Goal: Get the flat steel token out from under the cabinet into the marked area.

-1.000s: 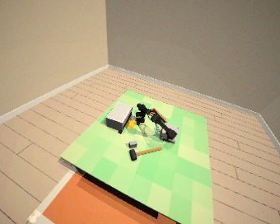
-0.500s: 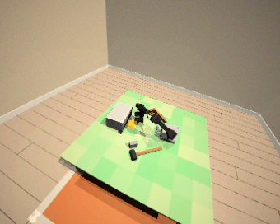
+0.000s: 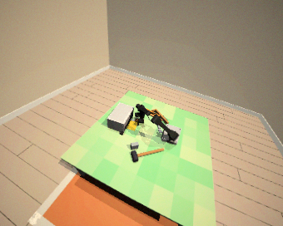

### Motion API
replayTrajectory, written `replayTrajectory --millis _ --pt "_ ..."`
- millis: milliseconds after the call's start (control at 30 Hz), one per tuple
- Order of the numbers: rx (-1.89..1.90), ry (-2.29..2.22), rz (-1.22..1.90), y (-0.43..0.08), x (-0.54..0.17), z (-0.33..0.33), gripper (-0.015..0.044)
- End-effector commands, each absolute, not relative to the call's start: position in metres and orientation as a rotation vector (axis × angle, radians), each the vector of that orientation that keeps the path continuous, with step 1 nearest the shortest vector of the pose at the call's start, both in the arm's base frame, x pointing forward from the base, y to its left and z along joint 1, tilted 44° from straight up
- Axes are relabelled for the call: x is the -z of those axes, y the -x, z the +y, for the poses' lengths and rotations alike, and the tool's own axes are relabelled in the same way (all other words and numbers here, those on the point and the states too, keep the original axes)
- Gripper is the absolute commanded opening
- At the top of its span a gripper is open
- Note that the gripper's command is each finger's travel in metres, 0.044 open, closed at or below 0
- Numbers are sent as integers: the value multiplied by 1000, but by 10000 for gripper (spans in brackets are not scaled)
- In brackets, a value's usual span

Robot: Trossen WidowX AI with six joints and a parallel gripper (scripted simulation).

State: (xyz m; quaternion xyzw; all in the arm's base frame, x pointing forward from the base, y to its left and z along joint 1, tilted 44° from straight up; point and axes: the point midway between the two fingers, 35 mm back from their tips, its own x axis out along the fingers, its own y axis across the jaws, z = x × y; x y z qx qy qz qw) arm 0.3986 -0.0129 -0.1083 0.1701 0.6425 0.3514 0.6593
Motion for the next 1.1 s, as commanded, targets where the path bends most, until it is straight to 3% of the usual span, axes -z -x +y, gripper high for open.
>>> replayTrajectory --millis 0,1067 --pt "-793 -382 1453 -404 107 -11 0" --pt "-795 -384 1453 -395 81 18 0"
